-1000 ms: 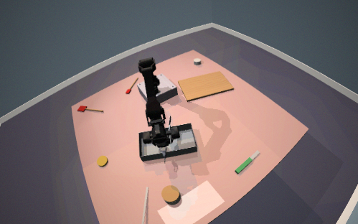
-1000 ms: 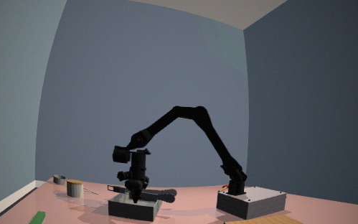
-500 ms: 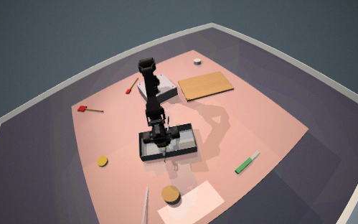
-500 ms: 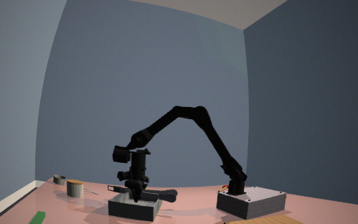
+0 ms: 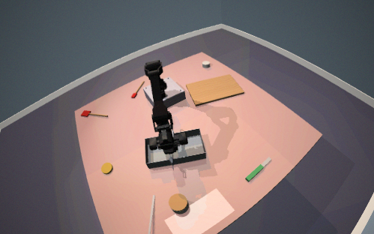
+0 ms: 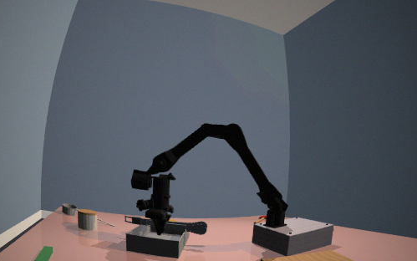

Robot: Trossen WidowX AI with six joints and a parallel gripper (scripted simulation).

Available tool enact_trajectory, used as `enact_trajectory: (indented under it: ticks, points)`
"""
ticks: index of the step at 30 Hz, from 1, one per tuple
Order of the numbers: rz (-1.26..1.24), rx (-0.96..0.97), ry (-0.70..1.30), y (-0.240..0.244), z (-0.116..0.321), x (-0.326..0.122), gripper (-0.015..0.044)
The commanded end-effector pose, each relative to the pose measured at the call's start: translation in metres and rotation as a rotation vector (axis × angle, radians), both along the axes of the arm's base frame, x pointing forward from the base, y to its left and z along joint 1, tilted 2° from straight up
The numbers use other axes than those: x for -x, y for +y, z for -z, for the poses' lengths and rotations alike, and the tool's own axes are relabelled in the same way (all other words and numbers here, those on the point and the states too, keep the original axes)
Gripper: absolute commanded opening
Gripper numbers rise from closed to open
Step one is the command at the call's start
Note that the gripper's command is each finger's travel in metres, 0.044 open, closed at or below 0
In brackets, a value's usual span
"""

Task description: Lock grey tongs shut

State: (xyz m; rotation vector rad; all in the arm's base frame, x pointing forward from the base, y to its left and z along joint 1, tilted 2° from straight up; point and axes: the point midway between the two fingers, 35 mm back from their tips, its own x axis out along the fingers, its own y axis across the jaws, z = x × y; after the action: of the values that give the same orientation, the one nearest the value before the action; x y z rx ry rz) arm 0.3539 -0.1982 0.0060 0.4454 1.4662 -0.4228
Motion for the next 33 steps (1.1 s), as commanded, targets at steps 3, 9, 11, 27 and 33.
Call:
enact_trajectory:
  ticks: [3, 9, 11, 27, 33]
  points:
    - [0.000, 0.000, -0.001, -0.0001, -0.0004, -0.0001, 0.0141]
    - [0.000, 0.000, -0.001, -0.0001, -0.0004, -0.0001, 0.0101]
    - [0.000, 0.000, -0.001, -0.0001, -0.0004, -0.0001, 0.0088]
    - [0.000, 0.000, -0.001, -0.0001, -0.0004, -0.0001, -0.0117]
    - [0.000, 0.000, -0.001, -0.0003, -0.0029, -0.0004, -0.0150]
